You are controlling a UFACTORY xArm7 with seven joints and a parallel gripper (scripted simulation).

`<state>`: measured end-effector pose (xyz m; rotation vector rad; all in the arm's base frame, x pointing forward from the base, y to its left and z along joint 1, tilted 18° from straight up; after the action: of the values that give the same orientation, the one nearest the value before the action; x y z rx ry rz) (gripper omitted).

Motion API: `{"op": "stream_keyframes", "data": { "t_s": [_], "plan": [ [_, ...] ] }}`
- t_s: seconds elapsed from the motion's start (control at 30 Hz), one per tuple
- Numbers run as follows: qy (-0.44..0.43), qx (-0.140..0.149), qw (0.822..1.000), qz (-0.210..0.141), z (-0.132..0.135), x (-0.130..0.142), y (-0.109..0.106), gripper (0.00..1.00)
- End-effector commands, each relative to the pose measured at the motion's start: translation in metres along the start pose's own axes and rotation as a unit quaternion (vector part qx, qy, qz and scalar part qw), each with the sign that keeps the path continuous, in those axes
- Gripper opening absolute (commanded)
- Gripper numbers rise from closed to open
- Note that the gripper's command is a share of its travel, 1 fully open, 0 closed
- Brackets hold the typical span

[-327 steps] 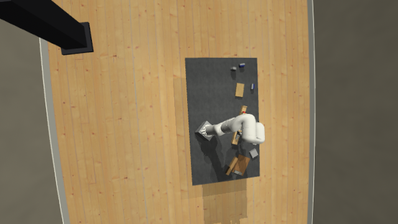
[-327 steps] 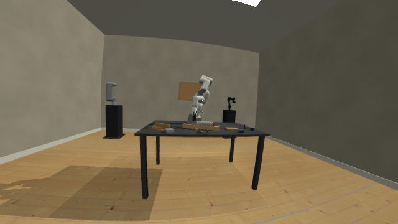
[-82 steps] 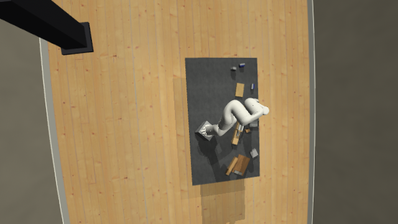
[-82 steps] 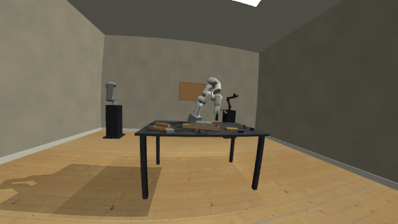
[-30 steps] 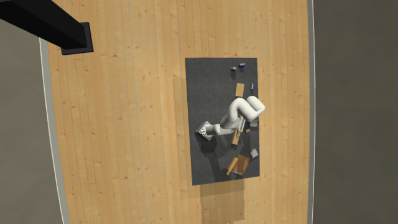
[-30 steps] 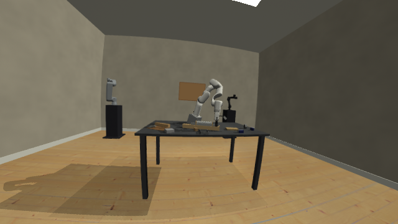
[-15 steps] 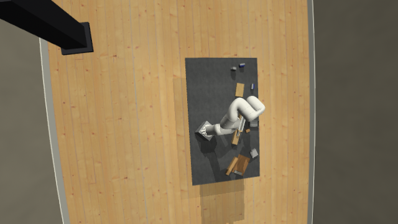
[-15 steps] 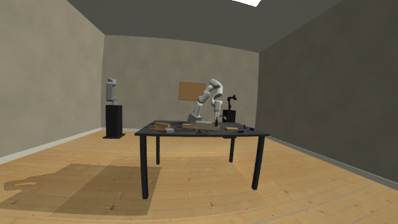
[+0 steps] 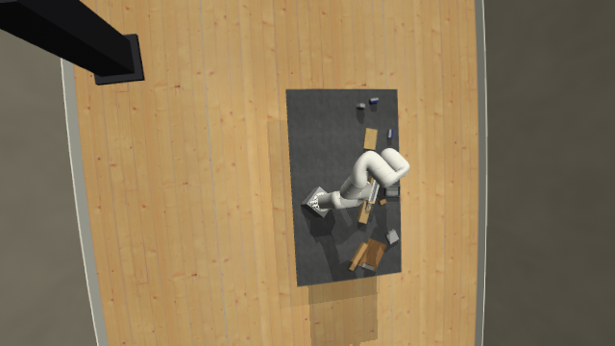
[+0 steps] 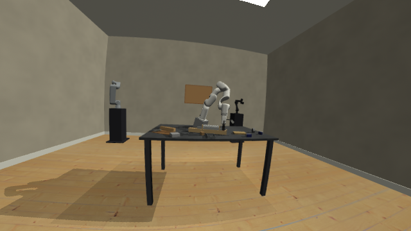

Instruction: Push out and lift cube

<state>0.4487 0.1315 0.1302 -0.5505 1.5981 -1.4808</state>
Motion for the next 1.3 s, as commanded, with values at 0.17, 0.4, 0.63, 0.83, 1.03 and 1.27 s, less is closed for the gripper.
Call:
{"op": "stream_keyframes", "data": {
  "t_s": [0.17, 0.4, 0.63, 0.83, 1.03, 1.27],
  "plan": [
    [0.000, 0.001, 1.000, 0.001, 0.001, 0.000, -0.001, 0.00],
    [0.000, 0.001, 1.000, 0.001, 0.001, 0.000, -0.016, 0.00],
    [0.000, 0.001, 1.000, 0.001, 0.001, 0.000, -0.060, 0.00],
    [0.000, 0.001, 1.000, 0.001, 0.001, 0.000, -0.079, 0.00],
    [0.000, 0.001, 1.000, 0.001, 0.001, 0.000, -0.082, 0.00],
    [0.000, 0.001, 1.000, 0.001, 0.001, 0.000, -0.082, 0.00]
  ]
}}
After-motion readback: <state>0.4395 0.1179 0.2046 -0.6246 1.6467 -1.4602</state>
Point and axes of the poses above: the point where the finger pads meet when closed, its own y axis out along the fingers, its own z axis across the jaws, x = y × z, the point moved 5 cm from there along -y, back along the fingers, and after that the axes turned 10 degrees about y, right-handed, at the moved point
